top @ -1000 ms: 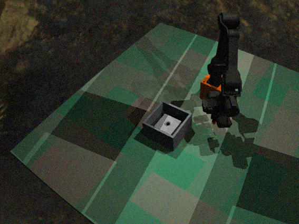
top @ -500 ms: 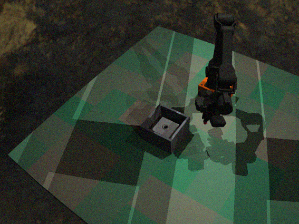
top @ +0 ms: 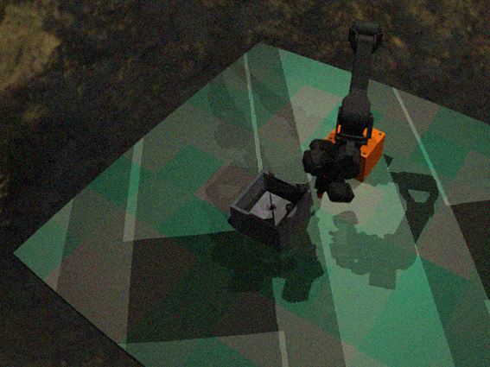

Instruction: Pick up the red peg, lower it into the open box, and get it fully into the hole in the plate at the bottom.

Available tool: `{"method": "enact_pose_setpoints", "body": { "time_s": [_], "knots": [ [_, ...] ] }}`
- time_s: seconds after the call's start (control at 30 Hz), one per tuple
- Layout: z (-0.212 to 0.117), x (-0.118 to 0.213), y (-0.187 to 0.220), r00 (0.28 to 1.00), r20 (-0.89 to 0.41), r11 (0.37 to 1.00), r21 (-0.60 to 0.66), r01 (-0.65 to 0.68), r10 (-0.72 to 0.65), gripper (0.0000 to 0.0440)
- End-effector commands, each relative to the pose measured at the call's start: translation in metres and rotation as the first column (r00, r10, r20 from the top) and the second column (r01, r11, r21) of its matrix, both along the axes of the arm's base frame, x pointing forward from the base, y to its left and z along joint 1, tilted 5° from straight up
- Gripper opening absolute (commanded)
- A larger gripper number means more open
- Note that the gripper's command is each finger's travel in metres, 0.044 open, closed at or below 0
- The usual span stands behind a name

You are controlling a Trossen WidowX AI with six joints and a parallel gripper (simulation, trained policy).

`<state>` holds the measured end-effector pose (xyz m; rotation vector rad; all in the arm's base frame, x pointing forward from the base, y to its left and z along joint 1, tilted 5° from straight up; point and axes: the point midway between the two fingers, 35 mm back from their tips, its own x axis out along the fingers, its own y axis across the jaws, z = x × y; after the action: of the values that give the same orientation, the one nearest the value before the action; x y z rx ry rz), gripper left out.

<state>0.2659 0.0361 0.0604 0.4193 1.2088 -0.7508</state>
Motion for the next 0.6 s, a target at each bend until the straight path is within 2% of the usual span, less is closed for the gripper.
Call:
{"method": "enact_pose_setpoints", "body": {
  "time_s": [0.0,0.57],
  "knots": [
    [0.003,0.005,-0.013,1.000,-0.009,1.000,-0.004,0.016,-0.016,0.0000],
    [-0.001,0.030,-0.071,0.991,-0.007,0.991,0.034,0.132,-0.132,0.0000]
  ]
}}
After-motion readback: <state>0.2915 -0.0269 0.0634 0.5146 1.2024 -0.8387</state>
